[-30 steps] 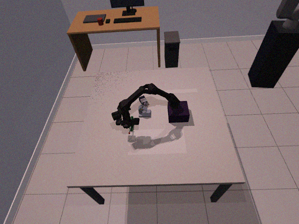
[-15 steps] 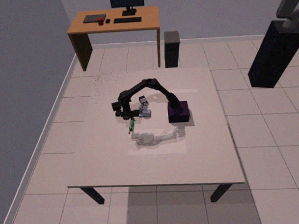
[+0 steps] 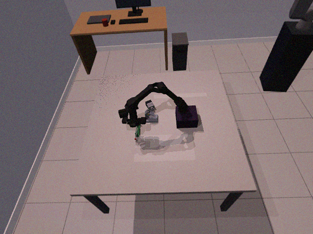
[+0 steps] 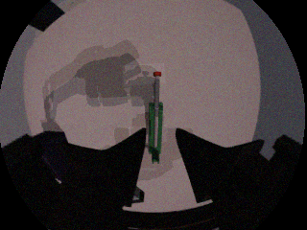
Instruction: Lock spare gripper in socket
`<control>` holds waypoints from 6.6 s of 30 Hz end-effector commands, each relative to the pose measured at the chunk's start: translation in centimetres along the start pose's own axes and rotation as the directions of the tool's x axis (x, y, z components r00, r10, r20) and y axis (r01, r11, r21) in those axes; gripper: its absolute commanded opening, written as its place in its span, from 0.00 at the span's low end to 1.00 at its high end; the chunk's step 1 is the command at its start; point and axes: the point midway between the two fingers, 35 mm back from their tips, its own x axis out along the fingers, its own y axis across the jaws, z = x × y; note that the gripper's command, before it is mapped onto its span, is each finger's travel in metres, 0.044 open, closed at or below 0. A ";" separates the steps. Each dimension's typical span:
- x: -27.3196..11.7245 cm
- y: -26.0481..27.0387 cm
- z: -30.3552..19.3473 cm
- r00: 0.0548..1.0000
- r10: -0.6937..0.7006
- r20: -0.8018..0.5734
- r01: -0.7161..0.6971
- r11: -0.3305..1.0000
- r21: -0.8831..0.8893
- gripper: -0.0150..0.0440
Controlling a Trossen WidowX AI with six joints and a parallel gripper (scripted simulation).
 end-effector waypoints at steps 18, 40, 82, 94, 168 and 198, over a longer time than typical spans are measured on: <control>4.3 0.2 -0.6 1.000 0.008 -0.011 -0.008 1.000 -0.004 0.56; 7.9 0.3 -1.1 1.000 0.008 -0.011 -0.008 1.000 -0.004 0.56; 5.5 0.8 -1.0 0.999 0.029 -0.015 -0.029 1.000 -0.002 0.25; 4.4 0.3 -3.9 0.999 0.029 -0.019 -0.029 1.000 -0.003 0.25; 7.2 0.1 -7.1 0.999 0.031 -0.019 -0.031 1.000 -0.005 0.25; 2.4 0.5 -6.7 0.999 0.047 -0.023 -0.047 0.999 -0.010 1.00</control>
